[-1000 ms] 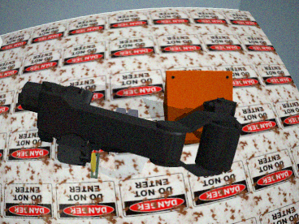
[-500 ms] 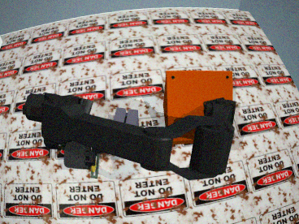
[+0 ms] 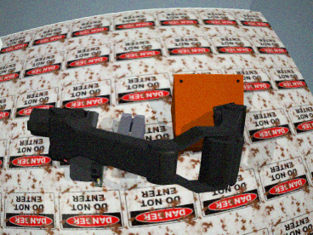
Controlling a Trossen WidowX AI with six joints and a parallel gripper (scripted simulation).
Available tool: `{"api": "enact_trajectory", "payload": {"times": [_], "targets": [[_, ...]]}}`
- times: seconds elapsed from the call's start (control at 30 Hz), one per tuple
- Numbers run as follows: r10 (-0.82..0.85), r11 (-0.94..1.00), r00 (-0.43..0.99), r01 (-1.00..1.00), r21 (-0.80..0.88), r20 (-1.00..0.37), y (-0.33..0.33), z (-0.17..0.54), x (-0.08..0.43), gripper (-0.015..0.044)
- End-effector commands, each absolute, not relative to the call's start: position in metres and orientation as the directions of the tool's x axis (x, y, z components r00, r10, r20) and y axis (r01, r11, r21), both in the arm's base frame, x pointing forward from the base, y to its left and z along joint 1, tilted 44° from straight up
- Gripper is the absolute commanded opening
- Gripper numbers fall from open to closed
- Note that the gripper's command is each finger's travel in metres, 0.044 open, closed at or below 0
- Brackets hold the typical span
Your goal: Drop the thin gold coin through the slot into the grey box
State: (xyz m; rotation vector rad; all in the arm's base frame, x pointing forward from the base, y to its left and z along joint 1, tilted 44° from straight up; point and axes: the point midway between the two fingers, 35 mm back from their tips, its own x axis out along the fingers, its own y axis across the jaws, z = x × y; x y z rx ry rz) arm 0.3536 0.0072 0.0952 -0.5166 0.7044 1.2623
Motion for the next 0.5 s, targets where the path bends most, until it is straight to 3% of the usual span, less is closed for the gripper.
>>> {"api": "enact_trajectory", "payload": {"times": [0.0,0.47], "targets": [[0.678,0.24,0.141,-0.97,0.036,-0.722,0.013,0.089,0.354,0.0161],[0.678,0.24,0.141,-0.97,0.036,-0.721,0.029,0.072,0.357,0.0161]]}}
